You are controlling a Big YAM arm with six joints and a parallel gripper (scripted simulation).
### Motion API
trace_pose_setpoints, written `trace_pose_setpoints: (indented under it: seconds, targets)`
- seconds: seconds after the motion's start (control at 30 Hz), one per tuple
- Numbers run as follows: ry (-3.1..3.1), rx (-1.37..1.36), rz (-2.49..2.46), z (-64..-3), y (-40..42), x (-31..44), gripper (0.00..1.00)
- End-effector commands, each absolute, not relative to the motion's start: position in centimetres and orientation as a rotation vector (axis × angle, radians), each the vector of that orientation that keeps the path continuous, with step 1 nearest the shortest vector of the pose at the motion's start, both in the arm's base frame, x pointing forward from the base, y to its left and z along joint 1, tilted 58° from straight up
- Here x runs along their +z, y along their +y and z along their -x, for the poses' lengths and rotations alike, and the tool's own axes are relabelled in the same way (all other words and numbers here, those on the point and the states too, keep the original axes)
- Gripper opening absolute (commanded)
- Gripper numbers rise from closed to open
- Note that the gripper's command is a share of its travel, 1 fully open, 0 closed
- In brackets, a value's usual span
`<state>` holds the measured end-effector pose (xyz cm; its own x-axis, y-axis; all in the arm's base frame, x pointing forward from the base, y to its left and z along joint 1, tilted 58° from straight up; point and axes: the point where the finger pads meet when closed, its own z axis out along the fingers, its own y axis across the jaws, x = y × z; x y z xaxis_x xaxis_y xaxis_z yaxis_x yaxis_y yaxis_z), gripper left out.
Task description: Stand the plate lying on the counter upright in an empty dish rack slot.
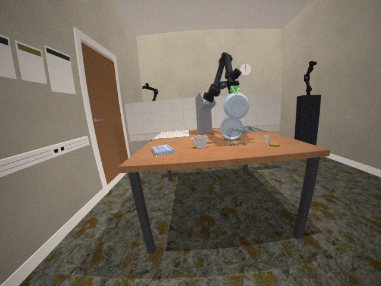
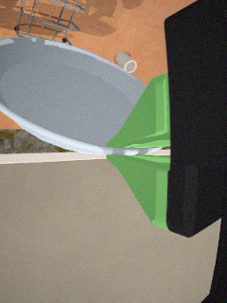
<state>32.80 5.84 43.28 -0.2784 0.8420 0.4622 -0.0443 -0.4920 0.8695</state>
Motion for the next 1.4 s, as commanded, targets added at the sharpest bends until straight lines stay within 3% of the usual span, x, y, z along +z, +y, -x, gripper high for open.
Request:
trace_pose_setpoints:
  seconds: [0.0,1.37]
  targets:
    - [0.969,1.890,-1.229,-32.7,6.2,48.4,0.00]
    - [0.971,1.885,-1.236,-34.6,7.3,47.0,0.00]
